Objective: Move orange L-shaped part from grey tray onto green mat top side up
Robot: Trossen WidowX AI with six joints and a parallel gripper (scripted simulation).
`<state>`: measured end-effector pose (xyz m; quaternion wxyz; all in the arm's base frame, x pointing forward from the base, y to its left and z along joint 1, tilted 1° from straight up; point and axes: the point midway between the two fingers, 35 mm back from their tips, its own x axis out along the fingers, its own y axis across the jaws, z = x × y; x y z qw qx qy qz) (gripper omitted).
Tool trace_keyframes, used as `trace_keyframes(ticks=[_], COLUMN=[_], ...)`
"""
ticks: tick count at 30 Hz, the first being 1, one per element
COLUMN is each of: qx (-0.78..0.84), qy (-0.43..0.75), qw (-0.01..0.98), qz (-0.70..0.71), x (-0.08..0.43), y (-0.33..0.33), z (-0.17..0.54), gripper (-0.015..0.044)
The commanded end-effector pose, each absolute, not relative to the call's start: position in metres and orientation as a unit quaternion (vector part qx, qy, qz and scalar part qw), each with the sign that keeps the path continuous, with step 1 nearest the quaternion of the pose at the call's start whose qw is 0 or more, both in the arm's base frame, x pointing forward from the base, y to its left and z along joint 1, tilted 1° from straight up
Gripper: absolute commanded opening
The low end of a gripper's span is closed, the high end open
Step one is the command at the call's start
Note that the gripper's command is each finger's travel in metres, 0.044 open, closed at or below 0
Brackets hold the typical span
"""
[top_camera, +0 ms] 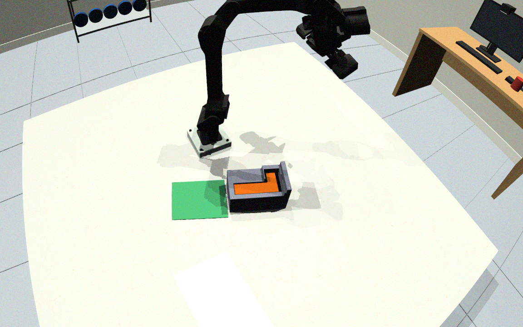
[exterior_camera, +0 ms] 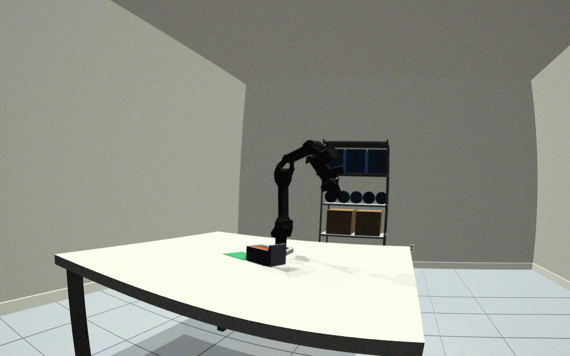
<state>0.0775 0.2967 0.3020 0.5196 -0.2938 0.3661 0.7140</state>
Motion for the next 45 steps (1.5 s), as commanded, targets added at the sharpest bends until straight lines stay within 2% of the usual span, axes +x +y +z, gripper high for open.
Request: trace_keyframes(ticks=[1,8,14,16,24,32,45], qx=[-0.229,-0.065,0.082,0.106,0.109,0.109,0.109], qy=[0.508,0.660,0.687,0.683,0.683,0.683,0.683], qw=[0.615,0.711,0.720,0.716,0.715,0.715,0.715], qz=[0.558,0.235,-0.048,-0.095,-0.101,-0.101,-0.101], x=[0.139,0.217,0.254,0.257,0.259,0.262,0.262], y=[0.271,0.200,0.125,0.111,0.110,0.110,0.110], z=[0.265,0.213,0.176,0.171,0.164,0.098,0.084], gripper=[0.0180,0.0180,0.0180,0.0180,0.0180,0.0180,0.0180])
